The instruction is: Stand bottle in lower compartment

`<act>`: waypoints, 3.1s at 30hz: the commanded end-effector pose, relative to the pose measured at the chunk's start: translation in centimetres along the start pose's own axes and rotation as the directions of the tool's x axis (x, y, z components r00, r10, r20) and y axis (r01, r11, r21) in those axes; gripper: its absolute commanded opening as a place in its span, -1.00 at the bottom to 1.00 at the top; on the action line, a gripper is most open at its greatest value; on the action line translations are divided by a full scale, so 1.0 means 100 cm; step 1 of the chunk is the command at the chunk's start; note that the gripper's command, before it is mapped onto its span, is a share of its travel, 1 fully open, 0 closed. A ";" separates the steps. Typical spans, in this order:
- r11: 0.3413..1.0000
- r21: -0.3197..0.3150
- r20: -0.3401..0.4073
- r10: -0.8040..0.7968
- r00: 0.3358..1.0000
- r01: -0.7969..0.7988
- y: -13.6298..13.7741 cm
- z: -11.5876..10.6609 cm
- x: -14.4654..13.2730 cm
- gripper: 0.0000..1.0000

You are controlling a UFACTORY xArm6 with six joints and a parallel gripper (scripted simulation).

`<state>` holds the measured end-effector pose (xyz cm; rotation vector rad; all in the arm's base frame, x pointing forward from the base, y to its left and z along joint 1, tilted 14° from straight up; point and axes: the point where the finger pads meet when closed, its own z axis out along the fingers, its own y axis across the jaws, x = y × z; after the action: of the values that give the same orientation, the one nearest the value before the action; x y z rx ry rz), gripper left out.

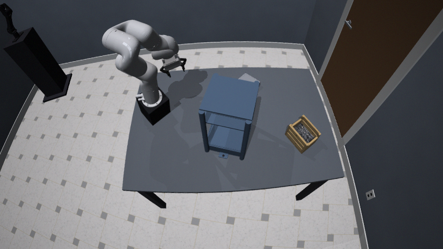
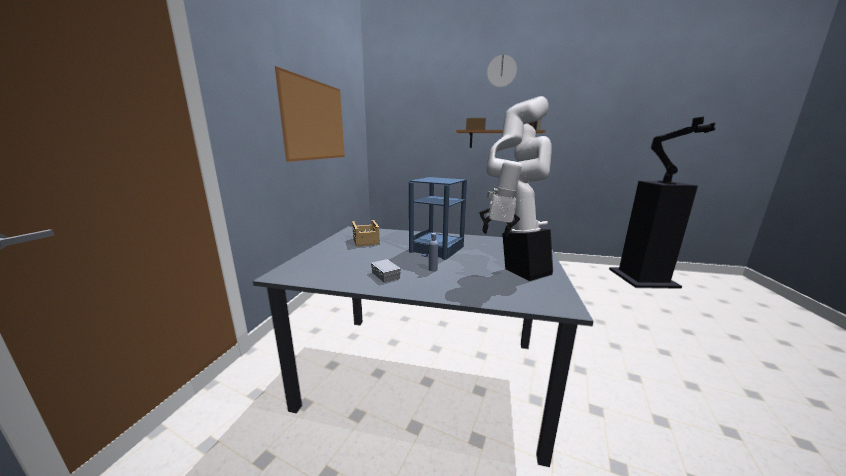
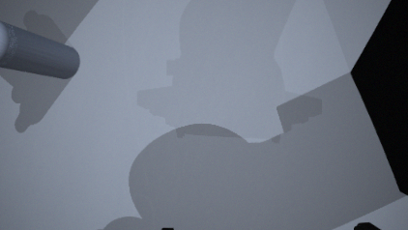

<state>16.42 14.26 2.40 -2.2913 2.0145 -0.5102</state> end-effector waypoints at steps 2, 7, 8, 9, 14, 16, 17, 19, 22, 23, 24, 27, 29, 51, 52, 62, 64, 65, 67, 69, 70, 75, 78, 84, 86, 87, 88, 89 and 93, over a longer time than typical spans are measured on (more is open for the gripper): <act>0.999 0.035 -0.015 0.010 1.000 -0.010 -0.021 -0.021 -0.005 1.00; 0.997 0.068 -0.033 0.028 0.999 -0.025 -0.045 -0.062 -0.011 1.00; 0.997 0.073 -0.035 0.033 0.999 -0.030 -0.050 -0.079 -0.012 1.00; 0.997 0.073 -0.035 0.033 0.999 -0.030 -0.050 -0.079 -0.012 1.00; 0.997 0.070 -0.033 0.039 0.999 -0.036 -0.055 -0.117 -0.013 1.00; 0.997 0.063 -0.029 0.038 0.999 -0.036 -0.054 -0.136 -0.013 1.00; 0.997 0.063 -0.029 0.038 0.999 -0.036 -0.054 -0.136 -0.013 1.00; 0.998 0.053 -0.024 0.034 0.999 -0.033 -0.052 -0.154 -0.012 1.00; 0.999 0.030 -0.012 0.022 1.000 -0.021 -0.045 -0.183 -0.008 1.00; 0.999 0.030 -0.012 0.022 1.000 -0.021 -0.045 -0.183 -0.008 1.00; 1.000 0.019 -0.006 0.015 1.000 -0.015 -0.041 -0.194 -0.005 1.00; 1.000 0.002 0.004 0.002 1.000 -0.002 -0.035 -0.211 -0.001 1.00; 1.000 0.000 0.005 0.000 1.000 0.000 -0.034 -0.213 -0.001 1.00; 0.989 -0.046 -0.016 0.139 0.990 -0.139 -0.091 -0.192 0.000 1.00; 0.985 -0.052 -0.020 0.161 0.987 -0.162 -0.100 -0.187 0.002 1.00; 0.917 -0.106 -0.056 0.380 0.923 -0.384 -0.194 -0.127 0.049 1.00; 0.917 -0.106 -0.056 0.380 0.923 -0.384 -0.194 -0.127 0.049 1.00; 0.907 -0.110 -0.060 0.402 0.914 -0.406 -0.203 -0.119 0.057 1.00; 0.886 -0.117 -0.068 0.443 0.894 -0.448 -0.218 -0.104 0.074 1.00; 0.867 -0.122 -0.074 0.478 0.875 -0.484 -0.231 -0.091 0.090 1.00; 0.857 -0.124 -0.077 0.493 0.866 -0.499 -0.236 -0.084 0.098 1.00; 0.826 -0.130 -0.086 0.542 0.836 -0.549 -0.251 -0.064 0.125 1.00; 0.818 -0.131 -0.088 0.553 0.829 -0.560 -0.253 -0.059 0.131 1.00; 0.817 -0.131 -0.089 0.554 0.828 -0.561 -0.254 -0.058 0.132 1.00; 0.817 -0.131 -0.089 0.554 0.828 -0.561 -0.254 -0.058 0.132 1.00; 0.817 -0.131 -0.089 0.554 0.828 -0.561 -0.254 -0.058 0.132 1.00; 0.817 -0.131 -0.089 0.554 0.828 -0.561 -0.254 -0.058 0.132 1.00; 0.817 -0.131 -0.089 0.554 0.828 -0.561 -0.254 -0.058 0.132 1.00; 0.817 -0.131 -0.089 0.554 0.828 -0.561 -0.254 -0.058 0.132 0.25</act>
<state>40.27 6.29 16.94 -1.6141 2.6739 -0.3692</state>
